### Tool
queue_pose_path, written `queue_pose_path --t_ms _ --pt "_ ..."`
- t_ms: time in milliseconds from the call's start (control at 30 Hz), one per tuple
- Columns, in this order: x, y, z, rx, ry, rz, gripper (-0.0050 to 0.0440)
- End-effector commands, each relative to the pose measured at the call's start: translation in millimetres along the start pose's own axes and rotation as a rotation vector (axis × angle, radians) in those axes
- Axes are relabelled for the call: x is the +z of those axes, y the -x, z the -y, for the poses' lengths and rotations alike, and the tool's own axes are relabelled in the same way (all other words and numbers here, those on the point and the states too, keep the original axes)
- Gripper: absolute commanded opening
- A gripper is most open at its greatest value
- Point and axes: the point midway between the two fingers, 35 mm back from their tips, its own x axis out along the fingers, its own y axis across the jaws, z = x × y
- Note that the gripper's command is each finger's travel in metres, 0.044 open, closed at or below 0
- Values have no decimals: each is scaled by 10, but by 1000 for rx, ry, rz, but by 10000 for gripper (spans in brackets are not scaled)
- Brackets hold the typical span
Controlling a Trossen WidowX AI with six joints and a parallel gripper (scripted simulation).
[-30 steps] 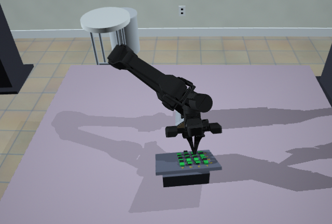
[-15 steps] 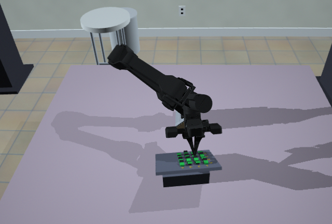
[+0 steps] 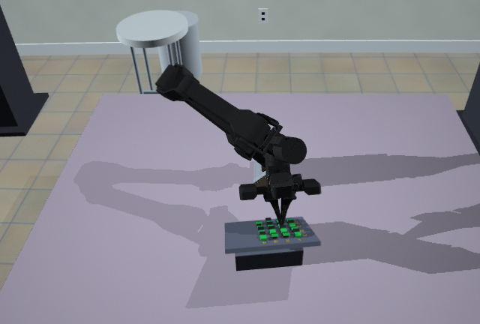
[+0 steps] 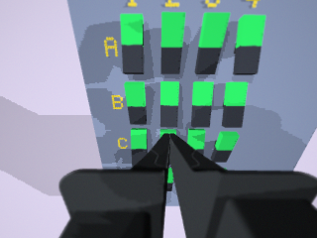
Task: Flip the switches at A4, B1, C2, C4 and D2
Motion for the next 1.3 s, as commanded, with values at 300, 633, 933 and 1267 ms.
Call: queue_pose_path --t_ms 300,633,933,1267 --pt "-3 140 -24 5 1 1 0" --pt "-42 635 -3 2 5 20 0" --pt "-40 634 503 2 5 20 0" --pt "-24 341 498 3 5 -3 0"
